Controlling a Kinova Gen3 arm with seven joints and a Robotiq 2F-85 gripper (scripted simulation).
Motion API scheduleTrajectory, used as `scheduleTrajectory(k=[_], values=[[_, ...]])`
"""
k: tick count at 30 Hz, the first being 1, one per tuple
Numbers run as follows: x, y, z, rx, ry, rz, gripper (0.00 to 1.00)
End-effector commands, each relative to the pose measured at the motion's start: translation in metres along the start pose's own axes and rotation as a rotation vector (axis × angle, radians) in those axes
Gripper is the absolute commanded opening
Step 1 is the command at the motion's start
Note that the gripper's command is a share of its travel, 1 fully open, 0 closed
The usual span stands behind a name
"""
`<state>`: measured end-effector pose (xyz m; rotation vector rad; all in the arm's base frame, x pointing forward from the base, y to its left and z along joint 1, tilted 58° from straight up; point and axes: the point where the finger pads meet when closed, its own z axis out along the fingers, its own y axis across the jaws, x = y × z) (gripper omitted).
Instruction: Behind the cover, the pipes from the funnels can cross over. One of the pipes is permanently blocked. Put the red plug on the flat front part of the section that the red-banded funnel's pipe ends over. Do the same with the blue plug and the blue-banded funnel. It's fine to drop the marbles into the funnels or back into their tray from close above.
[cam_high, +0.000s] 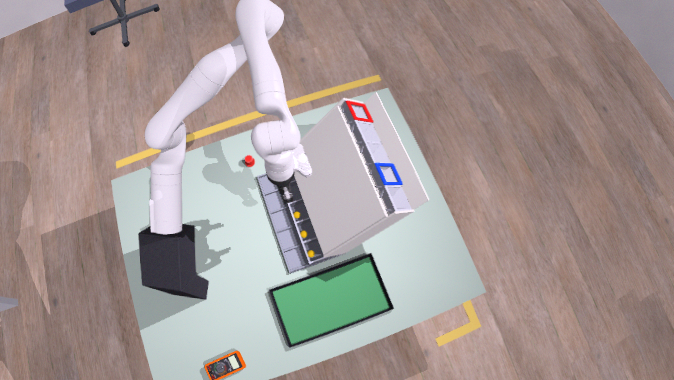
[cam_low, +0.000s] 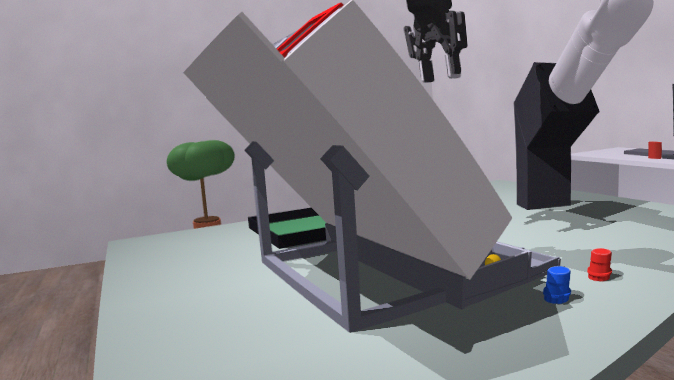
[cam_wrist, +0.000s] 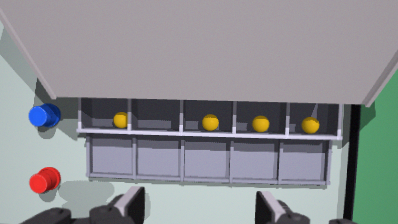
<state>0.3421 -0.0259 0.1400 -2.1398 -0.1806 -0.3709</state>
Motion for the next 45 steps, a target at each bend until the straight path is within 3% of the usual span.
scheduleTrajectory(k=[1, 27, 28, 32, 38, 44, 45], values=[[0.000, 0.000, -0.001, -0.001, 0.001, 0.000, 0.70], [0.000, 0.000, -0.001, -0.001, 0.001, 0.000, 0.70], [-0.003, -0.054, 0.043, -0.001, 0.001, 0.000, 0.70], [-0.004, -0.065, 0.052, -0.001, 0.001, 0.000, 0.70], [-0.007, -0.116, 0.093, -0.001, 0.001, 0.000, 0.70], [-0.007, -0.116, 0.093, -0.001, 0.001, 0.000, 0.70], [-0.007, -0.128, 0.103, -0.023, 0.043, -0.009, 0.70]])
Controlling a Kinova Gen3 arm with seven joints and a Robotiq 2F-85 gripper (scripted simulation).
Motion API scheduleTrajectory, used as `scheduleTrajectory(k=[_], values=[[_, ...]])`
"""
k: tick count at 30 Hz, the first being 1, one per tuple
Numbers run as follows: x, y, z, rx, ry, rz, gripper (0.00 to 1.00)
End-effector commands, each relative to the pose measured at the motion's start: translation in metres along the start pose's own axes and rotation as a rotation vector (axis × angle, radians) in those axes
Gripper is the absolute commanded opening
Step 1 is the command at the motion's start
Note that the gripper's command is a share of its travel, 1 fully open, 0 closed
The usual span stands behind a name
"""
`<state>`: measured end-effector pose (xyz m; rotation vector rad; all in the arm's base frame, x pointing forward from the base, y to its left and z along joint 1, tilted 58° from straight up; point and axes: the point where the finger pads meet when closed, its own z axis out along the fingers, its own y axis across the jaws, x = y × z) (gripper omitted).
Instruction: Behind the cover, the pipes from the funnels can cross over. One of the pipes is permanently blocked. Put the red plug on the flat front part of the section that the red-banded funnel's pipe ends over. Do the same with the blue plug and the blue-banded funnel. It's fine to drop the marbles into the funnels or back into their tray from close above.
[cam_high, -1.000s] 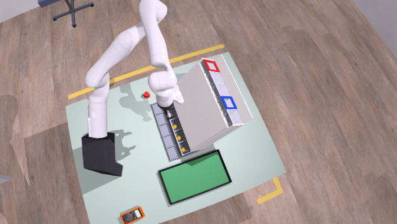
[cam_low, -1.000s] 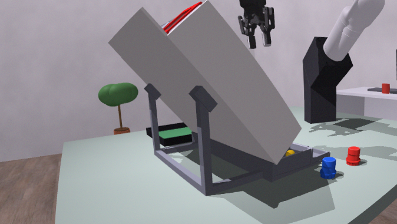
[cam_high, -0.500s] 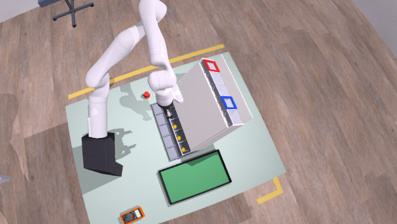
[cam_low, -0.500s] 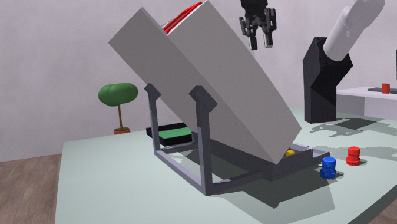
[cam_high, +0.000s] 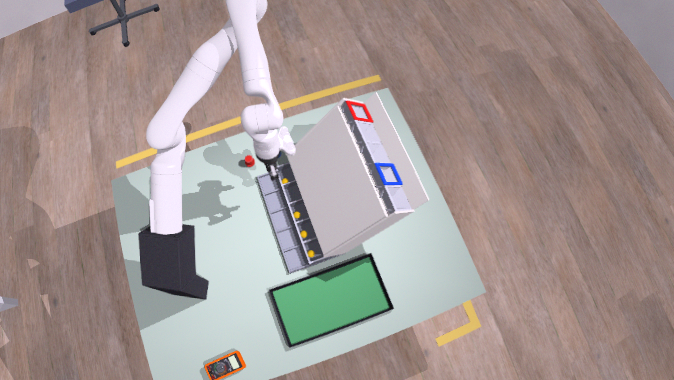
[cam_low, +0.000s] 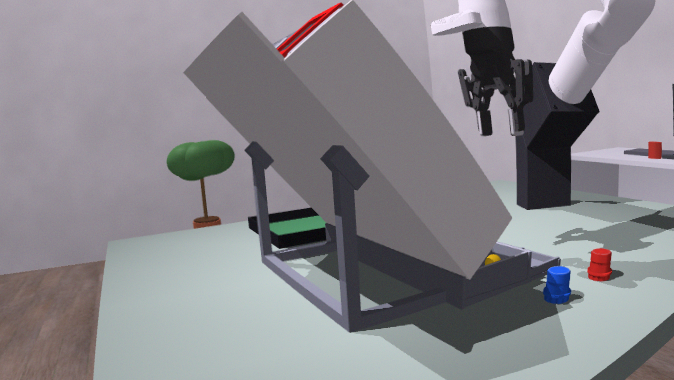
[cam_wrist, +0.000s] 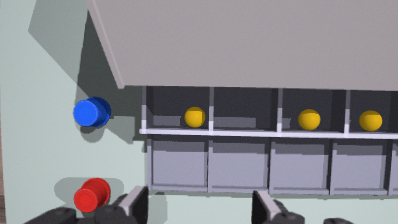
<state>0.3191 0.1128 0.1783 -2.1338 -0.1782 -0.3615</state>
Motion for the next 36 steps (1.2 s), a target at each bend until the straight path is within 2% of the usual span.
scheduleTrajectory(k=[1, 16, 17, 21, 26, 33, 34, 36], values=[[0.003, -0.014, 0.012, -0.031, 0.048, -0.015, 0.70], [0.003, -0.014, 0.012, -0.031, 0.048, -0.015, 0.70], [-0.027, -0.069, 0.042, -0.030, 0.048, -0.014, 0.70], [-0.034, -0.082, 0.049, -0.030, 0.048, -0.014, 0.70], [-0.061, -0.131, 0.075, -0.030, 0.048, -0.014, 0.70], [-0.062, -0.133, 0.076, -0.030, 0.048, -0.014, 0.70], [-0.066, -0.141, 0.080, -0.031, 0.048, -0.014, 0.70], [-0.066, -0.141, 0.080, -0.031, 0.048, -0.014, 0.70]])
